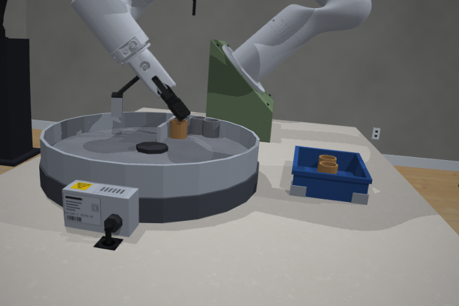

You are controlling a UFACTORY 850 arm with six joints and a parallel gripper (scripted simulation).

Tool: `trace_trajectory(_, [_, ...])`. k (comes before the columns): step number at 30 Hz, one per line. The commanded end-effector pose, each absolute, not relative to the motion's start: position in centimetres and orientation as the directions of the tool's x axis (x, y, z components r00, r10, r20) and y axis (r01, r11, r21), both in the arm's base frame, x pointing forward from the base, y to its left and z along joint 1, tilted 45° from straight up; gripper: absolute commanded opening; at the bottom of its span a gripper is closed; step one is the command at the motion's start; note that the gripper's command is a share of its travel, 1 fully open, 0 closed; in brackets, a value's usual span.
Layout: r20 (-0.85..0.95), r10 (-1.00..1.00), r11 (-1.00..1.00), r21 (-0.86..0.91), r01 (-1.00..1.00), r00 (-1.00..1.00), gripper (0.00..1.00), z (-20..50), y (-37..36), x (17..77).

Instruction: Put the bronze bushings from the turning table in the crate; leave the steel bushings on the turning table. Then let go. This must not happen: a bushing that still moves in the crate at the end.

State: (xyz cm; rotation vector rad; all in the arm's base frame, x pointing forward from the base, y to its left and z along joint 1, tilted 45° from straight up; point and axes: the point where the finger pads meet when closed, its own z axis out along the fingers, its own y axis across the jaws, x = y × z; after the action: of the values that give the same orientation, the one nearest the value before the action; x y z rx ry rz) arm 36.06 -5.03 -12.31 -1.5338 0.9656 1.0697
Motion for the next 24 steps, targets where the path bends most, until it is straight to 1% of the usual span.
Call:
trace_trajectory(1, [-0.953,-0.068,-0.191,-0.277,-0.942,0.294,0.10,-12.28,-5.10,36.12])
trace_trajectory(24, [-0.953,-0.068,-0.191,-0.277,-0.942,0.294,0.10,-13.12,-4.26,36.20])
